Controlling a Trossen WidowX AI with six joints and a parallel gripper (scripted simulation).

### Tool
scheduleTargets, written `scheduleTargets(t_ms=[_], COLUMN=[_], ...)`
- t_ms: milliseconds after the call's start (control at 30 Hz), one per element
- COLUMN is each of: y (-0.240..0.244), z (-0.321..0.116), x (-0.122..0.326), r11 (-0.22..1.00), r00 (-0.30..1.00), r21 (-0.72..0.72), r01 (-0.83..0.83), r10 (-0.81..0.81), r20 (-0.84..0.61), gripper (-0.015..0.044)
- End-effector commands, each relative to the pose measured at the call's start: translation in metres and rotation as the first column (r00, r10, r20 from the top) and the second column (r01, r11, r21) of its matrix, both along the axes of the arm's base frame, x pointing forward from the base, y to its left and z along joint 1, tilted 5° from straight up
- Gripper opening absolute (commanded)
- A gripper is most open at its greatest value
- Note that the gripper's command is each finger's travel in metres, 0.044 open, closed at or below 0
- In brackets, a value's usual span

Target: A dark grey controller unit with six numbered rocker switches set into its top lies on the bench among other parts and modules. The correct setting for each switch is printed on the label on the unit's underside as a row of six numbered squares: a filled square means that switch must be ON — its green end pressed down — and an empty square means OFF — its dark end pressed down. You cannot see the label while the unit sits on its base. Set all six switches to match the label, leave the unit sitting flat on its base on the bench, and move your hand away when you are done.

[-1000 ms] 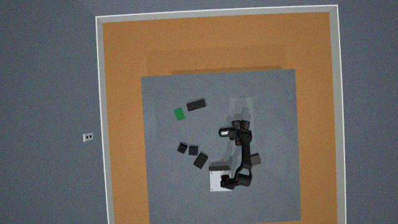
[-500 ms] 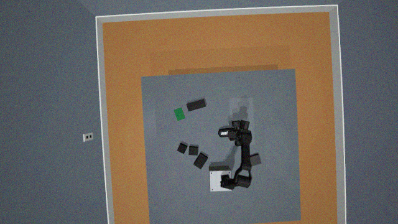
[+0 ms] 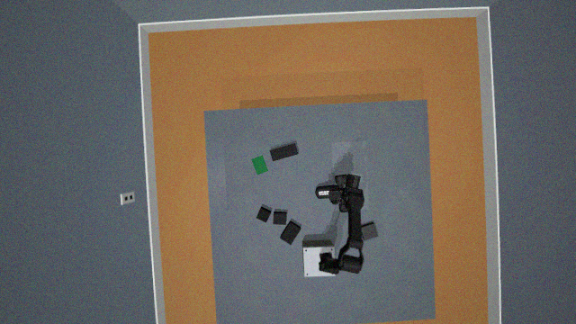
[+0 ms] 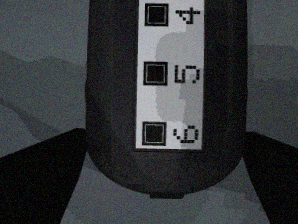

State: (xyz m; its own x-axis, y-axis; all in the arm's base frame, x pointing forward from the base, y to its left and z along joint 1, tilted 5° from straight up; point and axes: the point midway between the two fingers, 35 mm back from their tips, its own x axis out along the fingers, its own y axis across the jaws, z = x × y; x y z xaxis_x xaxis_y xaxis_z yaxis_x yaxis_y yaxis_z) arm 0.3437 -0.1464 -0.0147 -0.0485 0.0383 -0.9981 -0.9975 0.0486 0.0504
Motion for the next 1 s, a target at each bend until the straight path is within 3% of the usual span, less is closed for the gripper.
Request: scheduleTargets(t_ms=[0,967], y=[0.003,0.017], z=[0.006,0.023], x=[0.003,0.002], r11=[1.0,1.0], r00=[1.0,1.0], r21=[0.002,0.003], r01=[0.002,0.002], r10=[-0.002,-0.002], r20=[0.01,0.01], gripper=[0.0335,0.0335])
